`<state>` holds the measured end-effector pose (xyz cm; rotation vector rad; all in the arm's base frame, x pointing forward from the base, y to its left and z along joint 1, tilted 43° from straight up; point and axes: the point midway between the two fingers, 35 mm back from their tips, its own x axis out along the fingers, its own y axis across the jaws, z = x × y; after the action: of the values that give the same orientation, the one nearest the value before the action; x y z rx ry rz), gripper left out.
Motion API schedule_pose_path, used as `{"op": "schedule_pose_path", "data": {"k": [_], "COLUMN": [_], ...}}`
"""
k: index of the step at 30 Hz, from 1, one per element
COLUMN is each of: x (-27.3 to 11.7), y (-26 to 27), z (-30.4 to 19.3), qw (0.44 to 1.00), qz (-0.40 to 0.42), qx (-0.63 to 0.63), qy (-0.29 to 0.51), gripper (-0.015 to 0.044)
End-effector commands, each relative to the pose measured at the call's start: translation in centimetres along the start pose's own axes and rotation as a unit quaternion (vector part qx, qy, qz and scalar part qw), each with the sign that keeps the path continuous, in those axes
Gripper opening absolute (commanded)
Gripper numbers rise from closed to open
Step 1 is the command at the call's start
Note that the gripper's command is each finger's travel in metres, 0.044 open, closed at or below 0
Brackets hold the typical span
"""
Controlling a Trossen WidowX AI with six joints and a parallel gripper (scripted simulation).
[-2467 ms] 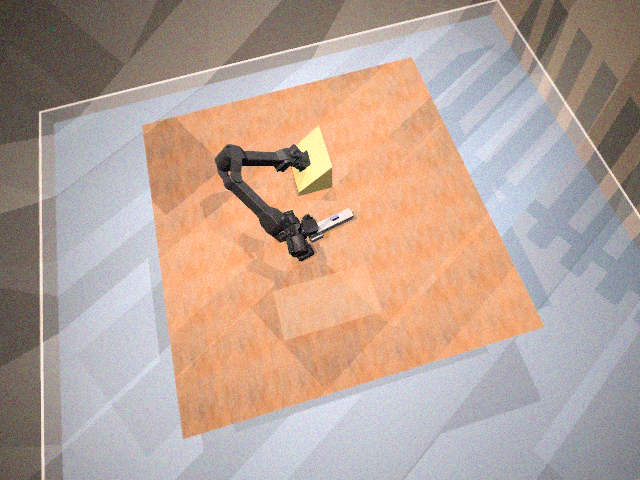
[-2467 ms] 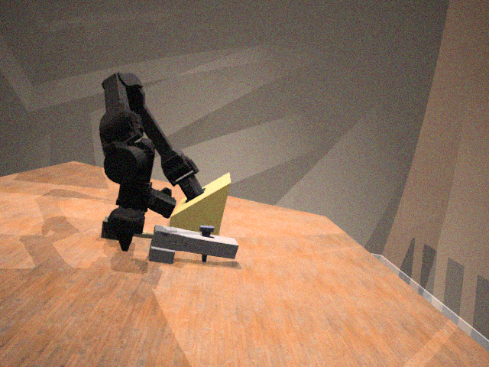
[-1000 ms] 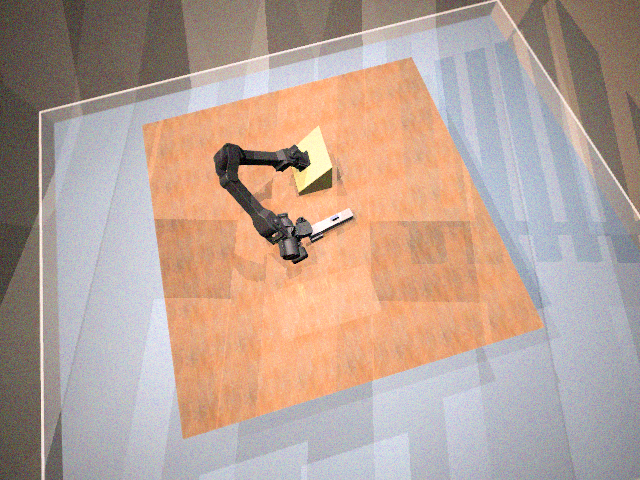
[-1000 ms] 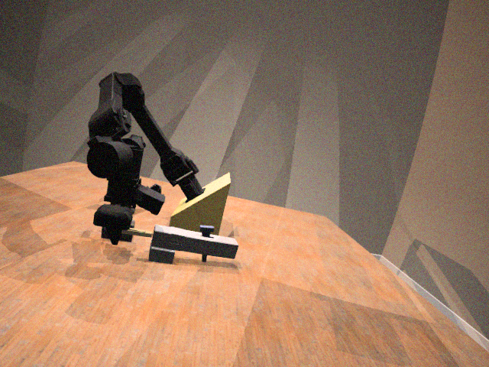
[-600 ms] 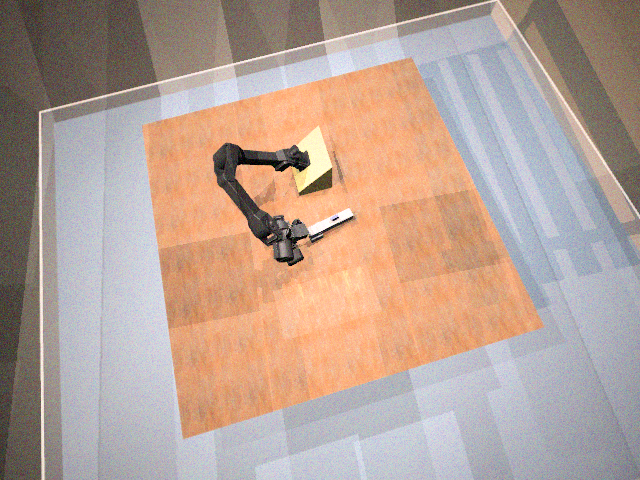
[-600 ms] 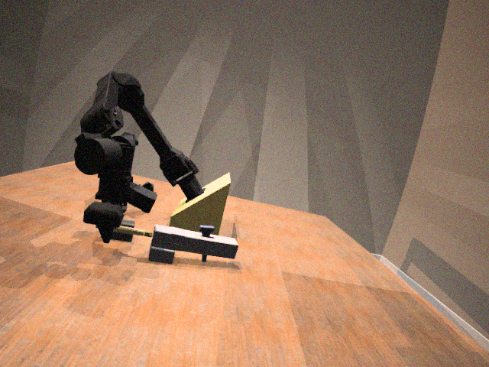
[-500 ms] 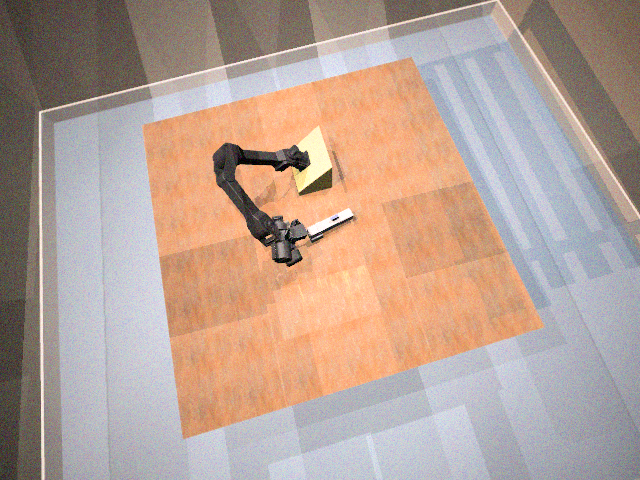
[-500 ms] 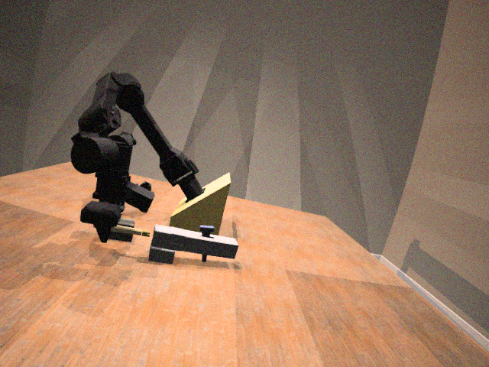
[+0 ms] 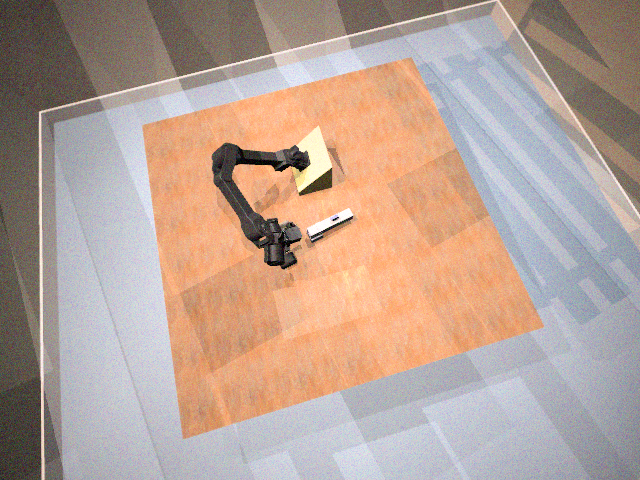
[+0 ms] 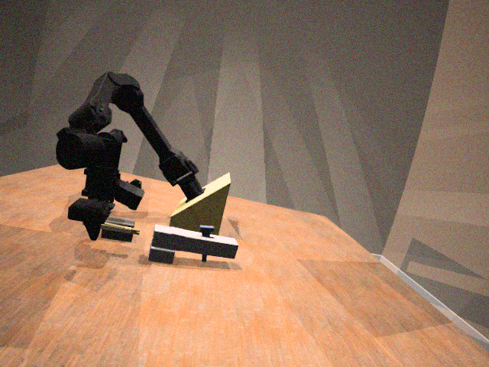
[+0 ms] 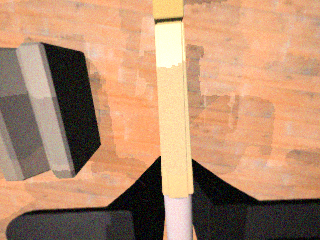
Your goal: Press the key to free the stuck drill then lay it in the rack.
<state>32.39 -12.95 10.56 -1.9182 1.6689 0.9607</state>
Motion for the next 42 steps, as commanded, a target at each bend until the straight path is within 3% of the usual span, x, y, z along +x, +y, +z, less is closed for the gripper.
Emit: {"op": "schedule_pose_path", "data": {"k": [1, 42], "x": [-0.3, -2.6], "y": [0.0, 0.2], "z": [0.0, 0.0], "qw": [1.0, 1.0], "qz": [-0.001, -0.001], "qx": [-0.003, -0.003], "qy": [-0.002, -0.003], "gripper": [0.0, 0.0]}}
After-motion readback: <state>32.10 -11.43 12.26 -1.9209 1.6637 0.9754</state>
